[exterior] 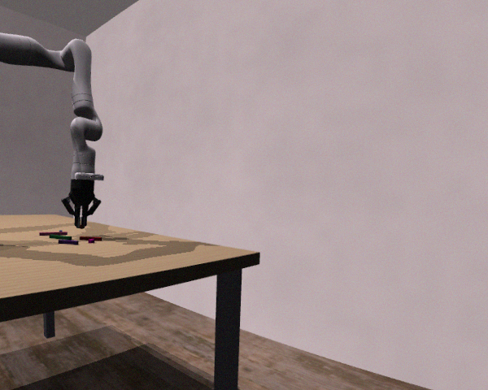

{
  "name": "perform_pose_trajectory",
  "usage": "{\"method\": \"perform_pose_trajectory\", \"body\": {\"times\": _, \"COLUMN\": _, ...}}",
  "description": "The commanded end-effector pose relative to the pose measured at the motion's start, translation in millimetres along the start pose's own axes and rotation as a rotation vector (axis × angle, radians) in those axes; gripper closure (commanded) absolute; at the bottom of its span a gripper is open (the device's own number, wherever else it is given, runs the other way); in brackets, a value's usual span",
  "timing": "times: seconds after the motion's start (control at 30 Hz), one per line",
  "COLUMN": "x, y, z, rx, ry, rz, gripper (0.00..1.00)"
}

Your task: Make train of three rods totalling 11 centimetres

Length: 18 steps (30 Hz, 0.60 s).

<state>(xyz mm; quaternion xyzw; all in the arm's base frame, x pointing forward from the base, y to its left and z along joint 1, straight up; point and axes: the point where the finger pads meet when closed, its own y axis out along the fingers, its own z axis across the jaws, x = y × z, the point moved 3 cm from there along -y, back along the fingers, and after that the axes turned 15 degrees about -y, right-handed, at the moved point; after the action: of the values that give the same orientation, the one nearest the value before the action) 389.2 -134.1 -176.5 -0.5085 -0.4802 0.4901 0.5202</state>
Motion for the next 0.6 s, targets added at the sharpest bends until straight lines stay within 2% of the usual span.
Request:
{"method": "perform_pose_trajectory", "body": {"times": 0.0, "x": 2.6, "y": -27.8, "z": -8.8, "rx": -0.022, "ry": -0.005, "rz": 0.001, "gripper": 0.95}}
{"method": "perform_pose_trajectory", "body": {"times": 0.13, "x": 2.6, "y": -54.7, "z": -8.2, "rx": -0.022, "ry": -0.005, "rz": 0.001, "gripper": 0.95}}
{"method": "perform_pose_trajectory", "body": {"times": 0.23, "x": 2.6, "y": -66.4, "z": -8.0, "rx": -0.022, "ry": -0.005, "rz": 0.001, "gripper": 0.95}}
{"method": "perform_pose_trajectory", "body": {"times": 0.57, "x": 2.6, "y": -69.9, "z": -7.9, "rx": -0.022, "ry": -0.005, "rz": 0.001, "gripper": 0.95}}
